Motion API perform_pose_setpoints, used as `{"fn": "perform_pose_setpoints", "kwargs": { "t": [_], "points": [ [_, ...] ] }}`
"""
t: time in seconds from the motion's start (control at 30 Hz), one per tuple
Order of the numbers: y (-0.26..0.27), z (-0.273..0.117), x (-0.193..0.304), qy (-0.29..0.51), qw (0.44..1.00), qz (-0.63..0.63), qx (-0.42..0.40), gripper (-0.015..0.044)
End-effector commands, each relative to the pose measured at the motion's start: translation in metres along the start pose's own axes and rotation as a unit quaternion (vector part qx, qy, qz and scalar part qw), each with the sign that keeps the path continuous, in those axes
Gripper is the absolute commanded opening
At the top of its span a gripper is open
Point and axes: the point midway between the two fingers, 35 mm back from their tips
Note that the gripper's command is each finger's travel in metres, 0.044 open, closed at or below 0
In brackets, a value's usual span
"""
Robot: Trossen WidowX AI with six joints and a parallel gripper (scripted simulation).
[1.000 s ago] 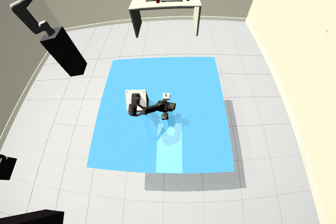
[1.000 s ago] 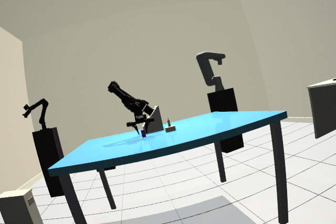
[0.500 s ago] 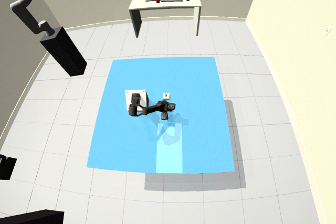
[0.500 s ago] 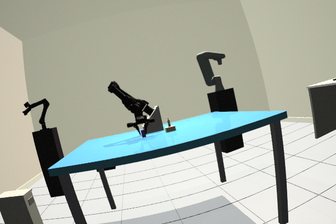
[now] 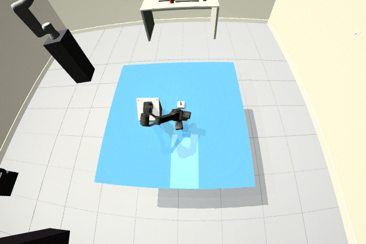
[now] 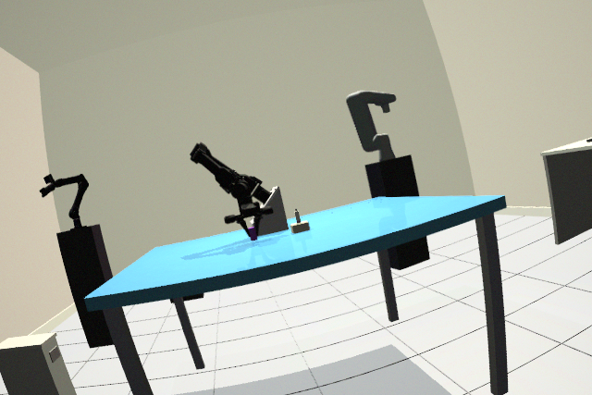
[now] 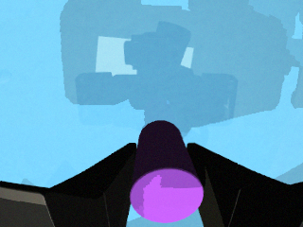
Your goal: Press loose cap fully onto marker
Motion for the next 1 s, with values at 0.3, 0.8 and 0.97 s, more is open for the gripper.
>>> {"fn": "perform_pose_setpoints", "kwargs": {
  "t": [0.3,0.8,0.97],
  "points": [
    [-0.005,-0.034,-0.004,-0.007,1.0,0.007,0.002,0.0],
    [-0.001,-0.057,-0.006,-0.008,1.0,0.007,0.002,0.0],
    [0.012,-0.062,-0.019,-0.012,1.0,0.006,-0.004,0.0]
  ]
}}
Point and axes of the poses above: the point midway between the two fingers, 35 mm back from their tips, its own z axis out along the fingers, its own y axis across the jaws, x = y × z, and after that the axes turned 15 degrees about -z, right-handed
